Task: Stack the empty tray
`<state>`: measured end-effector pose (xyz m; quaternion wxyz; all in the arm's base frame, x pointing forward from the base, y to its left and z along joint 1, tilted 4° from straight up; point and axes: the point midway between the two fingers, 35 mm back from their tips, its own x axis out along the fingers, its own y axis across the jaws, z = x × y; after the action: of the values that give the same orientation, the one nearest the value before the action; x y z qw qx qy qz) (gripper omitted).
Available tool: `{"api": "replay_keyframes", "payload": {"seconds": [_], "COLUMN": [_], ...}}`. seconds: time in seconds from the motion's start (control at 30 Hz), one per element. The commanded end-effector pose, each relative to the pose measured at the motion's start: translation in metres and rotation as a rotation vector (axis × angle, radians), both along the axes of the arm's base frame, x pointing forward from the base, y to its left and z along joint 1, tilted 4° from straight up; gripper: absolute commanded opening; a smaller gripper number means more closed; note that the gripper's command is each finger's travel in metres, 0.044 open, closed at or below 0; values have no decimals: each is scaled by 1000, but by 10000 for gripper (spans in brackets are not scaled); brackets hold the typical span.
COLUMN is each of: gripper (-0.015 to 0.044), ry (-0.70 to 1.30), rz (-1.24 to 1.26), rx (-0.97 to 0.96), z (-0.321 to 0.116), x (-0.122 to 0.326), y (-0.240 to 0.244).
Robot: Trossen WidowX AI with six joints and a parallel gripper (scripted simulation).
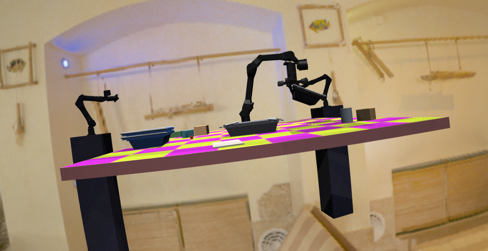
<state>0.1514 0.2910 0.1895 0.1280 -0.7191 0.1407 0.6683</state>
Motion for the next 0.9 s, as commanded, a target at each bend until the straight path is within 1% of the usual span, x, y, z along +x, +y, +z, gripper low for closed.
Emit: {"api": "replay_keyframes", "payload": {"seconds": [0.0, 0.87], "gripper": [0, 0], "ry": [-9, -17], "rz": [-61, -447], "rx": [30, 55], "z": [8, 14], "x": [13, 88], "y": [-6, -72]}}
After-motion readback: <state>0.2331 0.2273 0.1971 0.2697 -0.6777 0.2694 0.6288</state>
